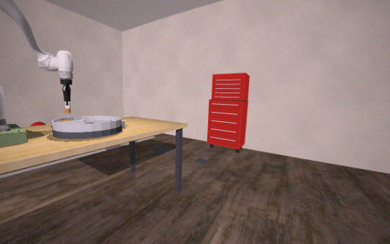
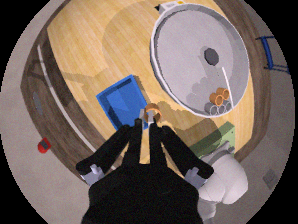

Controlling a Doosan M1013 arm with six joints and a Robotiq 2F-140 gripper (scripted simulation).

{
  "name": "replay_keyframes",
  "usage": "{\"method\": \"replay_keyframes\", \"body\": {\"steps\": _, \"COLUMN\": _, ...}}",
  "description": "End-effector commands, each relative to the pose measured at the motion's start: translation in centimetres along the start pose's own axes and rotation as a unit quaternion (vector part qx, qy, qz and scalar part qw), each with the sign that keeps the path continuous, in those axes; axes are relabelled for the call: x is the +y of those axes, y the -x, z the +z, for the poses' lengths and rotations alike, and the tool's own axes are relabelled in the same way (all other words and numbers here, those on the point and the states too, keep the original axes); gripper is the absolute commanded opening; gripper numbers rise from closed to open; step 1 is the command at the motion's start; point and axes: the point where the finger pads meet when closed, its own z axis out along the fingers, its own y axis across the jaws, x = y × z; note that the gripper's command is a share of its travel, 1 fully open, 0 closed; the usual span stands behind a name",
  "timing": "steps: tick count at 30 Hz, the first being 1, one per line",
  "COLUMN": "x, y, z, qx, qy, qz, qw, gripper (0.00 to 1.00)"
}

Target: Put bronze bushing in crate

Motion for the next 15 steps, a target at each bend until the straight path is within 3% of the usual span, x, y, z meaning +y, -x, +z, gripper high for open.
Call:
{"method": "replay_keyframes", "body": {"steps": 1, "x": -4.1, "y": 0.8, "z": 0.0, "qx": 0.004, "qy": 0.002, "qz": -0.002, "qw": 1.000, "gripper": 0.00}}
{"method": "replay_keyframes", "body": {"steps": 7, "x": -7.8, "y": 1.9, "z": 0.0, "qx": 0.004, "qy": 0.002, "qz": -0.002, "qw": 1.000, "gripper": 0.00}}
{"method": "replay_keyframes", "body": {"steps": 15, "x": -8.7, "y": 2.2, "z": 0.1, "qx": 0.004, "qy": 0.002, "qz": -0.002, "qw": 1.000, "gripper": 0.00}}
